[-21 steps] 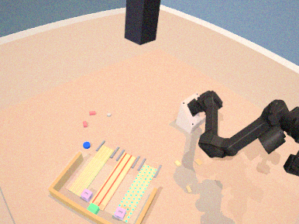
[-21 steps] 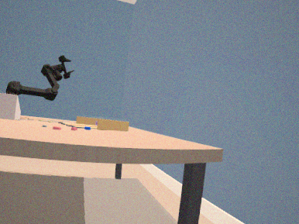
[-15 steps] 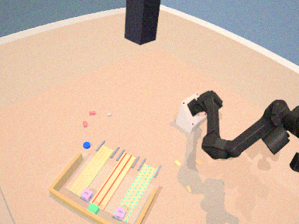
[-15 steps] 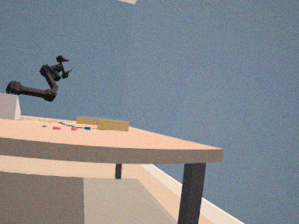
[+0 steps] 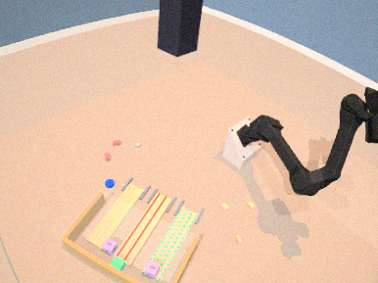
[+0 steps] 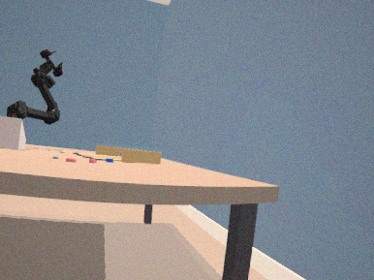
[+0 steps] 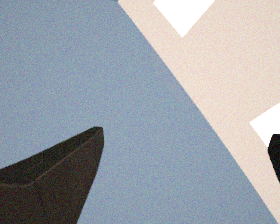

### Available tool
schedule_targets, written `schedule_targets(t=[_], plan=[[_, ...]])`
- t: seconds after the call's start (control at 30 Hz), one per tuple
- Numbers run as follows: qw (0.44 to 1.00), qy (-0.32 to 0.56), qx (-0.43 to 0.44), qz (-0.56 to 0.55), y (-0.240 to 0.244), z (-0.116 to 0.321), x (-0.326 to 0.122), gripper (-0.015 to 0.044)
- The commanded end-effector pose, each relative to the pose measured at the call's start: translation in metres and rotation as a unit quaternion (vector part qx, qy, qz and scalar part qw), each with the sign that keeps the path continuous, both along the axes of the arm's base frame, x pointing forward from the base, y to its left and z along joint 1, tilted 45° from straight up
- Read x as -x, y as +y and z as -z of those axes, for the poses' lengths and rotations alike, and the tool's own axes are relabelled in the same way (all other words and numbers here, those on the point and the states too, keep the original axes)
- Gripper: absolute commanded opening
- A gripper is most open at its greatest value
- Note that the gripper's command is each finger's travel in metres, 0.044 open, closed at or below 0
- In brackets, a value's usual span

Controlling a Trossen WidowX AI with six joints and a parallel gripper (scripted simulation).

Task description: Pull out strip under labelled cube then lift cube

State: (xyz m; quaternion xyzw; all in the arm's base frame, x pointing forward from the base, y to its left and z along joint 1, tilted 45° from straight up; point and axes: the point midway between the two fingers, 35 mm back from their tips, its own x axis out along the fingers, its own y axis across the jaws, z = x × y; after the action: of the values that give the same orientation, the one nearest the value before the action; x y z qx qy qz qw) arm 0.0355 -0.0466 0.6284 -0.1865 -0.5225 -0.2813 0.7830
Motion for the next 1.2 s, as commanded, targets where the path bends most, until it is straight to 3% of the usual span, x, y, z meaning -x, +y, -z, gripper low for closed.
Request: schedule_targets(t=[0.0, 0.27, 0.6, 0.9, 1.17], plan=[[0.997, -0.02, -0.068, -0.01, -0.048, 0.015, 0.025, 0.04], [0.975, -0.012, -0.217, -0.055, -0.15, 0.07, 0.031, 0.04], [0.916, 0.07, -0.369, -0.14, -0.234, 0.162, -0.032, 0.04], [0.835, 0.193, -0.466, -0.22, -0.258, 0.262, -0.118, 0.04], [0.729, 0.337, -0.514, -0.301, -0.227, 0.368, -0.198, 0.04]])
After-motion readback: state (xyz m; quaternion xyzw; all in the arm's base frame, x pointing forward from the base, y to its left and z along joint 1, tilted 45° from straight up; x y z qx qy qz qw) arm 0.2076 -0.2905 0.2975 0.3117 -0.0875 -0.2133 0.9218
